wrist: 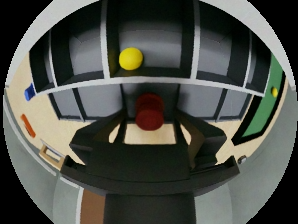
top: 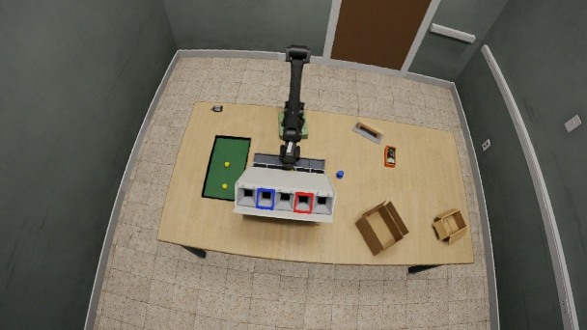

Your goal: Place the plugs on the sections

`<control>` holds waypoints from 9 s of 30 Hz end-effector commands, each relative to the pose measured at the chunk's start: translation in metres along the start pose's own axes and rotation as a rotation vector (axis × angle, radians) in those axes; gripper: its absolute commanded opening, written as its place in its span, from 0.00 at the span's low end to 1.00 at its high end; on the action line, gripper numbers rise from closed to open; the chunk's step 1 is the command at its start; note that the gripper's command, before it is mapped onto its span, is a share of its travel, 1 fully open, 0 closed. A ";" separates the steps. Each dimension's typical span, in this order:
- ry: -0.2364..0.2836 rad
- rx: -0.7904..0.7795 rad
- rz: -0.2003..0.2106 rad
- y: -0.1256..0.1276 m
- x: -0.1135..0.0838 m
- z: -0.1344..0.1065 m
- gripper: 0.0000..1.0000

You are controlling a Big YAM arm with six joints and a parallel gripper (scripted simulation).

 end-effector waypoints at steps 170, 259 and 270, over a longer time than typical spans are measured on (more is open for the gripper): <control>-0.059 0.004 0.006 -0.056 -0.133 0.043 0.56; 0.001 0.005 0.011 -0.314 -0.090 0.129 0.56; 0.002 0.004 0.011 -0.314 -0.028 0.129 0.56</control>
Point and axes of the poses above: the point where the finger pads meet when closed, its own x axis out along the fingers, its own y axis across the jaws, z = x × y, the point moved 5 cm from there along -x, back along the fingers, and after that the axes turned 13 degrees about x, right-handed, at the moved point
